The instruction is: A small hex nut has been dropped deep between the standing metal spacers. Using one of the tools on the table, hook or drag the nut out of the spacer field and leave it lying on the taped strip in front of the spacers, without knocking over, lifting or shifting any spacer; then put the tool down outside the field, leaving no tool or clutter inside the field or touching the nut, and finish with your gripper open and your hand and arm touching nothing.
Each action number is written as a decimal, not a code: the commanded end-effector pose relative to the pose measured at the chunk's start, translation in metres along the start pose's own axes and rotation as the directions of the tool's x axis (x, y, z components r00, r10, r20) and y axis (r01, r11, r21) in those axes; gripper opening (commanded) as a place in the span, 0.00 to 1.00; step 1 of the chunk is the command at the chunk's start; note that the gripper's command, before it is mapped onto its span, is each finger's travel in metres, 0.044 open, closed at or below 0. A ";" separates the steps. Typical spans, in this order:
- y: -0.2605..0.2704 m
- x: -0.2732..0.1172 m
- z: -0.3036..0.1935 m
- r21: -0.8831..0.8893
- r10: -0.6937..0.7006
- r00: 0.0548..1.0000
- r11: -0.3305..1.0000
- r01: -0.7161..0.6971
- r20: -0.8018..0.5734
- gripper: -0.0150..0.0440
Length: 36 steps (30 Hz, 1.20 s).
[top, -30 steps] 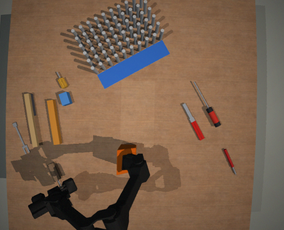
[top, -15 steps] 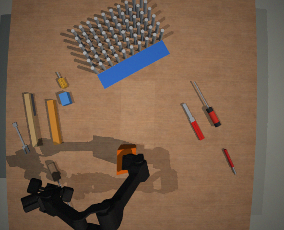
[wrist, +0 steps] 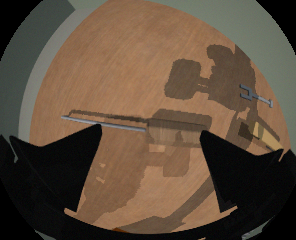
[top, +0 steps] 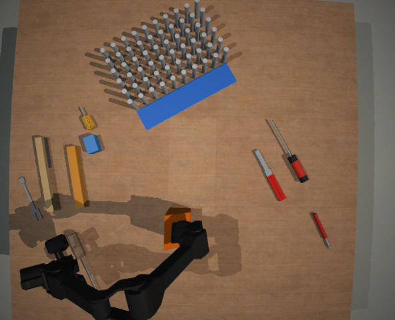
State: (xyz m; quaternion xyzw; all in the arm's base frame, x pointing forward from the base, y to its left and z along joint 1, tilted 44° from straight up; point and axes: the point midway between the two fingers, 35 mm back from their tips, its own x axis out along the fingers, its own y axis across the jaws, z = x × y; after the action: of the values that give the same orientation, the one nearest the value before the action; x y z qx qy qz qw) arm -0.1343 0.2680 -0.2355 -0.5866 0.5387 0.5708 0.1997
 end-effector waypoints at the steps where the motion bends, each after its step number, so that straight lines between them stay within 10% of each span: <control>1: -0.029 0.001 -0.005 0.842 0.120 0.990 0.539 -0.003 -0.074 1.00; 13: -0.042 -0.001 -0.007 0.994 0.178 0.979 -0.025 0.102 -0.096 1.00; 36: -0.042 -0.001 -0.007 0.994 0.178 0.979 -0.030 0.103 -0.096 0.96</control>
State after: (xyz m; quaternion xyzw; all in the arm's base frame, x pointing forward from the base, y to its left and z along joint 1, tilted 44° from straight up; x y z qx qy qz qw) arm -0.0948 0.2773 -0.2478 -0.3066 0.8154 -0.0359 0.4897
